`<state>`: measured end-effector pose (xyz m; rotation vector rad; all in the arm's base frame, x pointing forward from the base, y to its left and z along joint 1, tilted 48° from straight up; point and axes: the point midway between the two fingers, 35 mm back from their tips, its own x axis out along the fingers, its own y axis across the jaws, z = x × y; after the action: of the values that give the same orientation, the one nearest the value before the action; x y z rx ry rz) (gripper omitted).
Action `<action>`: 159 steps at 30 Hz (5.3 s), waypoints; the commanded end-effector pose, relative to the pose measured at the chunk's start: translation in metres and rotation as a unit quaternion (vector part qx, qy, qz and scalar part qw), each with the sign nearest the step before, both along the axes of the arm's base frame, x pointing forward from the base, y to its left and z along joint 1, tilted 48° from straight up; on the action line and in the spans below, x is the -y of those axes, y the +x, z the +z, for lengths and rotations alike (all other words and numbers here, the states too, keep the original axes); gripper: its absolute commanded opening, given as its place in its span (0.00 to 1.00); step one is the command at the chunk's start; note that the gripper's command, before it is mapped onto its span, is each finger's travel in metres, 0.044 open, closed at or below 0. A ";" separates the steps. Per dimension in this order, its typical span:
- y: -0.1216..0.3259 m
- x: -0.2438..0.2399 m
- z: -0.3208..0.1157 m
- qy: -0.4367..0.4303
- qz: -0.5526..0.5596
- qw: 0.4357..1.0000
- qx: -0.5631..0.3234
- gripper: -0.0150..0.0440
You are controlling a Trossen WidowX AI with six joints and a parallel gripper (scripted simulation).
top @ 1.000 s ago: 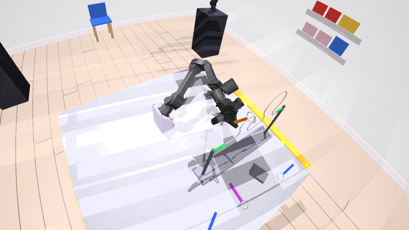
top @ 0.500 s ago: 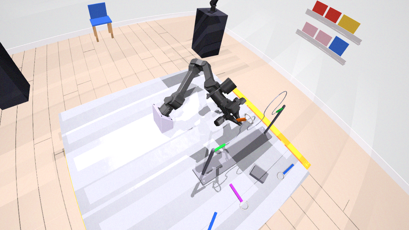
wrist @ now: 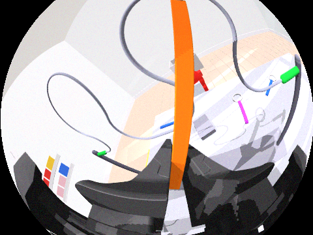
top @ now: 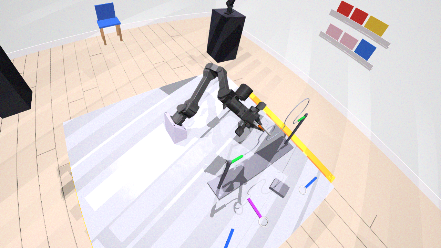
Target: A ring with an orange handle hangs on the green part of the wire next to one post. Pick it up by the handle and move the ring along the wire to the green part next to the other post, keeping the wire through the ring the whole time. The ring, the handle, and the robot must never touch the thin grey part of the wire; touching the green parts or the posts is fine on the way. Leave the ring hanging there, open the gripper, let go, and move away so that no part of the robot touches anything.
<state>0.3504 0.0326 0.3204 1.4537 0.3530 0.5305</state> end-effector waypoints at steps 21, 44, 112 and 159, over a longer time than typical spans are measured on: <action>0.000 0.005 0.033 0.266 0.001 0.964 -0.017 0.00; 0.001 0.025 0.058 0.499 0.005 0.866 -0.031 0.00; 0.002 -0.071 -0.025 0.226 -0.023 0.974 -0.014 0.00; 0.009 -0.043 -0.179 -0.276 -0.041 0.960 0.033 0.00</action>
<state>0.3597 0.0820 0.1483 0.9440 0.3454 0.3814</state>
